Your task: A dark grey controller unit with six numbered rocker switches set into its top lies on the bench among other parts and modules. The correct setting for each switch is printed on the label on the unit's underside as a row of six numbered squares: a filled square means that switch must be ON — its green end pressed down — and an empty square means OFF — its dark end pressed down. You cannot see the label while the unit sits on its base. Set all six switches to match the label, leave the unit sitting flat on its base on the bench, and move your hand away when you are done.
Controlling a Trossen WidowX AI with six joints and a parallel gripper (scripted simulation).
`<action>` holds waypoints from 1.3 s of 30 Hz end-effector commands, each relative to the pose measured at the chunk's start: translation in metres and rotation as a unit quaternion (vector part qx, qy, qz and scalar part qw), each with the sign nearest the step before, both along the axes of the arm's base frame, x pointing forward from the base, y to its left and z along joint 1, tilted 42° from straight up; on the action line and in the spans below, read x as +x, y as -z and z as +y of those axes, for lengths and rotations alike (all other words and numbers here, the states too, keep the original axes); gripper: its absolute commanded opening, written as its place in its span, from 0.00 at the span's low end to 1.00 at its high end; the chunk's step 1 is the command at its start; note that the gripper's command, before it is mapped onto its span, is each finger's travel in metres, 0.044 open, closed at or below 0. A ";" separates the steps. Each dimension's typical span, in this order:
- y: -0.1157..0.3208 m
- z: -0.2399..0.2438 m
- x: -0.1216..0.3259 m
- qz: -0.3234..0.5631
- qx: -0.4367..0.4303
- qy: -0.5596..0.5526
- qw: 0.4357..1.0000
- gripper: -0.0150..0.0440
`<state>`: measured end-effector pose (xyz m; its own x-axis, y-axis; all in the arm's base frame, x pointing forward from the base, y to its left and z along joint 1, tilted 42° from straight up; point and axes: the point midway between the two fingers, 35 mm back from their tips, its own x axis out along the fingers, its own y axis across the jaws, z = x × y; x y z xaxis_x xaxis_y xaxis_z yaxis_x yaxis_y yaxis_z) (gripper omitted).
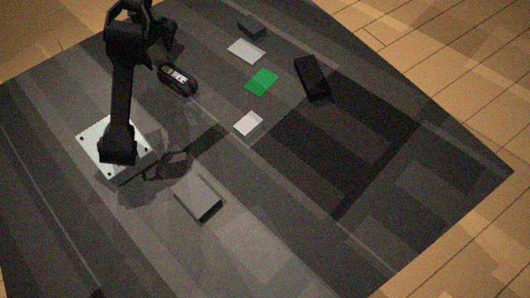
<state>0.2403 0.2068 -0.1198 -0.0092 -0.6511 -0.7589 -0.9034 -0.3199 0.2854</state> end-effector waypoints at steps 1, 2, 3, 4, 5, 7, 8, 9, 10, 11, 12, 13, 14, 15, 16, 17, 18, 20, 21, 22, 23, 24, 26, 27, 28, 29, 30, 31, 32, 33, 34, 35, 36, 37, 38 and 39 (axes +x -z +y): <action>0.001 0.004 -0.003 -0.080 0.007 0.050 0.995 1.00; 0.001 0.004 -0.003 -0.080 0.007 0.050 0.995 1.00; 0.001 0.004 -0.003 -0.080 0.007 0.050 0.995 1.00; 0.001 0.004 -0.003 -0.080 0.007 0.050 0.995 1.00; 0.001 0.004 -0.003 -0.080 0.007 0.050 0.995 1.00; 0.001 0.004 -0.003 -0.080 0.007 0.050 0.995 1.00; 0.001 0.004 -0.003 -0.080 0.007 0.050 0.995 1.00; 0.002 0.003 -0.003 -0.080 0.007 0.050 0.995 1.00; 0.003 0.002 -0.003 -0.080 0.007 0.050 0.995 1.00; 0.004 0.001 -0.003 -0.080 0.007 0.050 0.995 1.00; 0.006 0.000 -0.002 -0.080 0.007 0.050 0.995 1.00; 0.007 -0.001 -0.002 -0.080 0.007 0.050 0.995 1.00; 0.008 -0.002 -0.002 -0.080 0.007 0.050 0.995 1.00; 0.010 -0.003 -0.002 -0.080 0.007 0.050 0.995 1.00; 0.011 -0.004 -0.002 -0.080 0.007 0.050 0.995 1.00; 0.012 -0.005 -0.002 -0.080 0.007 0.050 0.995 1.00; 0.013 -0.006 -0.001 -0.080 0.007 0.050 0.995 1.00; 0.016 -0.008 -0.001 -0.080 0.007 0.050 0.995 1.00; 0.017 -0.009 -0.001 -0.080 0.006 0.050 0.995 1.00; 0.019 -0.010 -0.001 -0.080 0.006 0.050 0.995 1.00; 0.020 -0.011 -0.001 -0.080 0.006 0.050 0.995 1.00; 0.021 -0.012 -0.001 -0.080 0.006 0.050 0.995 1.00; 0.024 -0.014 0.000 -0.080 0.006 0.050 0.995 1.00; 0.025 -0.015 0.000 -0.080 0.006 0.050 0.995 1.00; 0.026 -0.016 0.000 -0.080 0.006 0.050 0.995 1.00; 0.027 -0.017 0.000 -0.080 0.006 0.050 0.995 1.00; 0.028 -0.018 0.000 -0.080 0.006 0.050 0.995 1.00; 0.030 -0.019 0.000 -0.080 0.006 0.050 0.995 1.00; 0.031 -0.021 0.000 -0.080 0.006 0.050 0.995 1.00; 0.032 -0.022 0.000 -0.080 0.006 0.050 0.995 1.00; 0.033 -0.023 0.000 -0.080 0.006 0.050 0.995 1.00; 0.035 -0.024 0.000 -0.080 0.006 0.050 0.995 1.00; 0.036 -0.025 0.000 -0.080 0.006 0.050 0.995 1.00; 0.037 -0.026 0.000 -0.080 0.006 0.050 0.995 1.00; 0.038 -0.027 0.000 -0.080 0.006 0.050 0.995 1.00; 0.039 -0.028 0.000 -0.080 0.006 0.050 0.995 1.00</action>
<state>0.2401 0.1818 -0.1560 0.0433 -0.6421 -0.7654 -0.9660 -0.2224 0.1319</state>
